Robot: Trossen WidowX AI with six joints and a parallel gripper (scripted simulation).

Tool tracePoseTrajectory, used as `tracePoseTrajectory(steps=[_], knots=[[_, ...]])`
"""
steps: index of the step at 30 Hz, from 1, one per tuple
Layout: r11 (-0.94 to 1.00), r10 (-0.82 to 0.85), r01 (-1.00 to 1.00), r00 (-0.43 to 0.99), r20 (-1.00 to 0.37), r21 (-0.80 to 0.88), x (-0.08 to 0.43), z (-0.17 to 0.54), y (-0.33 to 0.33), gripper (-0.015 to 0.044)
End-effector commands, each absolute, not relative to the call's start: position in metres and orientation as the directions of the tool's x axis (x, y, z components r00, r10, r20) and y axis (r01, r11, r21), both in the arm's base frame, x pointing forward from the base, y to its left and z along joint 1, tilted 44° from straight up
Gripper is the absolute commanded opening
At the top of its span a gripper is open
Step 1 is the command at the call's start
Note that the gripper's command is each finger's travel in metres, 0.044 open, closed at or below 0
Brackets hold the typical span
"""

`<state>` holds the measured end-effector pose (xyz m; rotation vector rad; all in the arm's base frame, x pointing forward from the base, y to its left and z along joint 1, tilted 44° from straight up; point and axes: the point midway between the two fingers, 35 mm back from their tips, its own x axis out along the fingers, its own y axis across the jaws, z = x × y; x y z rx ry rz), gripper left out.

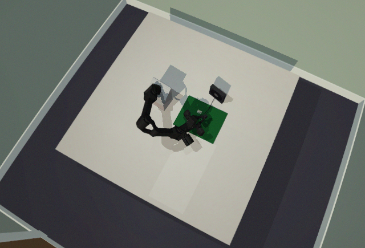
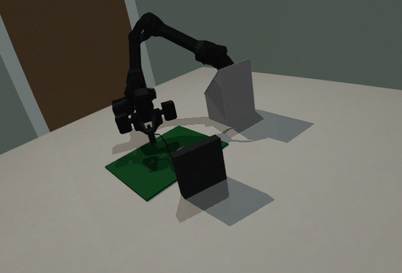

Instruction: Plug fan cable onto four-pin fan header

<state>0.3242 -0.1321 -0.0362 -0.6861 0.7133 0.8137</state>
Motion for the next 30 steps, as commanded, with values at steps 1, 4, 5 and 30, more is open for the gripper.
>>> tracePoseTrajectory(steps=[1,4,5,30], knots=[[0.503,0.400,-0.823,0.493,-0.773,-0.265,0.324,-0.038,-0.134,0.0000],[0.503,0.400,-0.823,0.493,-0.773,-0.265,0.324,-0.040,-0.136,0.0000],[0.503,0.400,-0.823,0.493,-0.773,-0.265,0.323,-0.041,-0.137,0.0000],[0.502,0.400,-0.823,0.492,-0.773,-0.264,0.319,-0.058,-0.153,0.0000]])
